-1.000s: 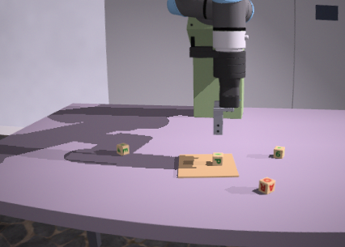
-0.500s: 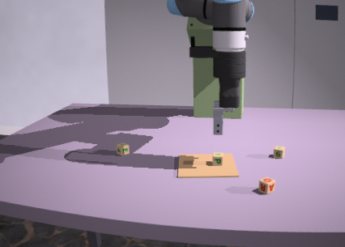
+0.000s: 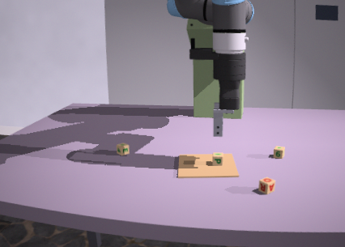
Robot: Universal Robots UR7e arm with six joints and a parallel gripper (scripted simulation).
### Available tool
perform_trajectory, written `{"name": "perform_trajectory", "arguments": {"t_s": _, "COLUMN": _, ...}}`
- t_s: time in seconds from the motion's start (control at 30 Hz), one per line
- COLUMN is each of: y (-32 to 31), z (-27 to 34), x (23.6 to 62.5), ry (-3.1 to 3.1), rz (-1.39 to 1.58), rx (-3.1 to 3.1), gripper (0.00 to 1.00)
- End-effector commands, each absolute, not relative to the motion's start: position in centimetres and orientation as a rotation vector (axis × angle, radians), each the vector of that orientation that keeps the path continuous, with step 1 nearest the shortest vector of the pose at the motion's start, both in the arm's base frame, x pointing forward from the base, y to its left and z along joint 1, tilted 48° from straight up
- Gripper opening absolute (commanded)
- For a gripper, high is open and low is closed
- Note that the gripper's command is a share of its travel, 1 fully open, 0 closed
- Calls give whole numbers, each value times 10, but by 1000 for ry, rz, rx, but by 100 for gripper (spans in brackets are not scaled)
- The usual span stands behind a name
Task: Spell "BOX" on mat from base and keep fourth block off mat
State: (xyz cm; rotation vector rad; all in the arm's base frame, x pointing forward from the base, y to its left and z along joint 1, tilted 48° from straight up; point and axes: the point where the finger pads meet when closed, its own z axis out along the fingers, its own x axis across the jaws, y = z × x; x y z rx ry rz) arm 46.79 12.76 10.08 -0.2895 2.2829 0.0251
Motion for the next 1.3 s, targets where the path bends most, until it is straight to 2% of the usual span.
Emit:
{"name": "perform_trajectory", "arguments": {"t_s": 0.0, "y": 128, "z": 99, "x": 470, "ry": 2282, "rz": 25, "rx": -290, "gripper": 100}}
{"name": "perform_trajectory", "arguments": {"t_s": 1.27, "y": 133, "z": 69, "x": 503, "ry": 2282, "rz": 25, "rx": -290, "gripper": 100}}
